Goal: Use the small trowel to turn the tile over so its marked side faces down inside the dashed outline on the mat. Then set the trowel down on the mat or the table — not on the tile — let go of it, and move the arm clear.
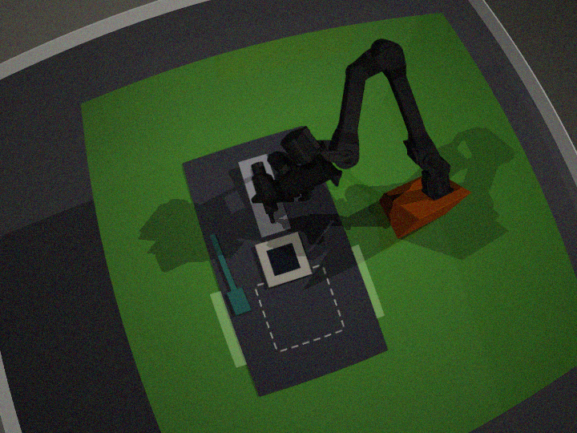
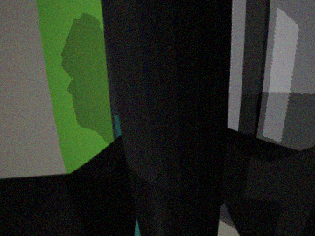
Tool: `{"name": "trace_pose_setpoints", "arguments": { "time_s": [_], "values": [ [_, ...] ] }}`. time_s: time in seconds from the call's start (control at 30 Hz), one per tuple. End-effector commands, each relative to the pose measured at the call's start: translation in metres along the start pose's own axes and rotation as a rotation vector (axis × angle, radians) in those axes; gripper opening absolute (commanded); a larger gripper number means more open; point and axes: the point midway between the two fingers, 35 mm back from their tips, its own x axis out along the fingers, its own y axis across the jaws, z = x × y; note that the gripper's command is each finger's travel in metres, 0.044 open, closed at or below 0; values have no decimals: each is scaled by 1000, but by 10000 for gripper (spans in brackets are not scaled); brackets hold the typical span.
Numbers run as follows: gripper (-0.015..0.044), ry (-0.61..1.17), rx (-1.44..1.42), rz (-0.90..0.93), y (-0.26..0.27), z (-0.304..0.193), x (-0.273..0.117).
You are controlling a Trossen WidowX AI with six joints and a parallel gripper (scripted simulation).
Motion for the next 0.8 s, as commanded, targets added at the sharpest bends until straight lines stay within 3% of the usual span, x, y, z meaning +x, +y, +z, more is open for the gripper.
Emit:
{"name": "trace_pose_setpoints", "arguments": {
  "time_s": [0.0, 0.77],
  "values": [
    [0, 6, -7, 9, 1, -5, 0],
    [0, 7, -6, 9, 4, -42, -2]
  ]
}}
